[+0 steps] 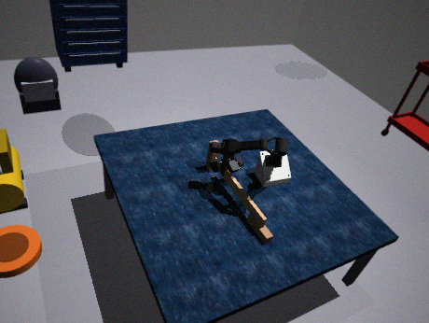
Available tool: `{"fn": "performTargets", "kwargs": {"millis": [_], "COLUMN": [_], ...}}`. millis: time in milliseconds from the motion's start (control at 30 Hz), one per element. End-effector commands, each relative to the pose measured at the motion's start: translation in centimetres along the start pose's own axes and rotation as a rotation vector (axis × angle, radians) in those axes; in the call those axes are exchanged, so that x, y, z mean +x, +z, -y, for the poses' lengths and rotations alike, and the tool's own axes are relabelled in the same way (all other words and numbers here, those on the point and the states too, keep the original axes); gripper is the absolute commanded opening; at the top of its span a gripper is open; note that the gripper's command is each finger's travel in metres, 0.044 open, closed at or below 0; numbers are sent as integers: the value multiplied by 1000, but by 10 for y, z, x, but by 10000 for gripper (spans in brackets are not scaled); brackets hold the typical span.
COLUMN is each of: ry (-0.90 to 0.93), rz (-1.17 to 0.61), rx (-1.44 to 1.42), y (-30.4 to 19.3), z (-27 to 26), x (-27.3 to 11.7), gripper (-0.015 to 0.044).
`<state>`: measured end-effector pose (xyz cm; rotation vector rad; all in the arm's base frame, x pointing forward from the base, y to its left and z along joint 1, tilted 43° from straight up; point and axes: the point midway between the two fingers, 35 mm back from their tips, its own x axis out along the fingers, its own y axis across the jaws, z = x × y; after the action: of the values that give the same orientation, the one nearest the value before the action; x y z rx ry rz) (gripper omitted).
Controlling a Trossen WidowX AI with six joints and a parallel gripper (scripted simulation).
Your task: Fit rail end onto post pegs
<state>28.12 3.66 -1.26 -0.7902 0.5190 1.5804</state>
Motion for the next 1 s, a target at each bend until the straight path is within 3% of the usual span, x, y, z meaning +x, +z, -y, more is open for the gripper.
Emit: {"fn": "performTargets", "kwargs": {"millis": [0, 967], "ry": [-4, -4], "rz": [0, -1], "rx": [-2, -3], "y": [-2, -11], "z": [0, 1], "x": [-1, -2], "gripper": [0, 0]}}
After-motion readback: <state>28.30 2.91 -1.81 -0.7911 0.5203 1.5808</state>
